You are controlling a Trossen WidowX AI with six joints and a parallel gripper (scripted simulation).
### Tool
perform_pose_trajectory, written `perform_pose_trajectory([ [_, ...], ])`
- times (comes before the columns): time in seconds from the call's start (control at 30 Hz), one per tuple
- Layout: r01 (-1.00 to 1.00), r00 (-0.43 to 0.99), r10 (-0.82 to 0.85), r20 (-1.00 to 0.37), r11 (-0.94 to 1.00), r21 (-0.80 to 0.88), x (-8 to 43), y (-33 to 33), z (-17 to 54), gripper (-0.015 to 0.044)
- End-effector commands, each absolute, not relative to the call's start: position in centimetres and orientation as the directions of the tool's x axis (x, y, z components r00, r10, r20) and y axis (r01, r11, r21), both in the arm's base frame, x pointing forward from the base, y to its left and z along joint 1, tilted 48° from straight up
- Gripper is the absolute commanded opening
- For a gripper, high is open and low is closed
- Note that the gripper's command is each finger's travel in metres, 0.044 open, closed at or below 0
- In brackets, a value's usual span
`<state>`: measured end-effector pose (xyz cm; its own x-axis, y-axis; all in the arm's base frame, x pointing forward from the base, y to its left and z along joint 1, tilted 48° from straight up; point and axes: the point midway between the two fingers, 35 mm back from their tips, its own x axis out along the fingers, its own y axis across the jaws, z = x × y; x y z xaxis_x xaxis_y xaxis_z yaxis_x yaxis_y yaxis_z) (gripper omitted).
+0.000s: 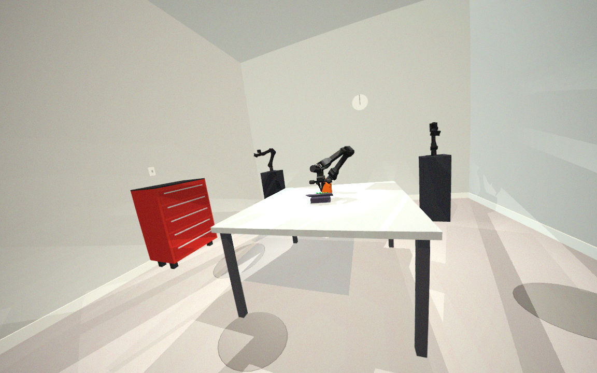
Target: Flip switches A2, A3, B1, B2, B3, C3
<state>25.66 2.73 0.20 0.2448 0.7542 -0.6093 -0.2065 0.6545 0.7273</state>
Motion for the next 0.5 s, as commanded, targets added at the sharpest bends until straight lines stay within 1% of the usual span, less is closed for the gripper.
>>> perform_pose_trajectory([
  [0.0,-0.198,0.24,0.758,-0.606,0.65,0.734,25.58,3.37,-0.27,0.0],
  [0.47,-0.198,0.24,0.758,-0.606,0.649,0.734,25.69,3.69,-0.5,0.0],
])
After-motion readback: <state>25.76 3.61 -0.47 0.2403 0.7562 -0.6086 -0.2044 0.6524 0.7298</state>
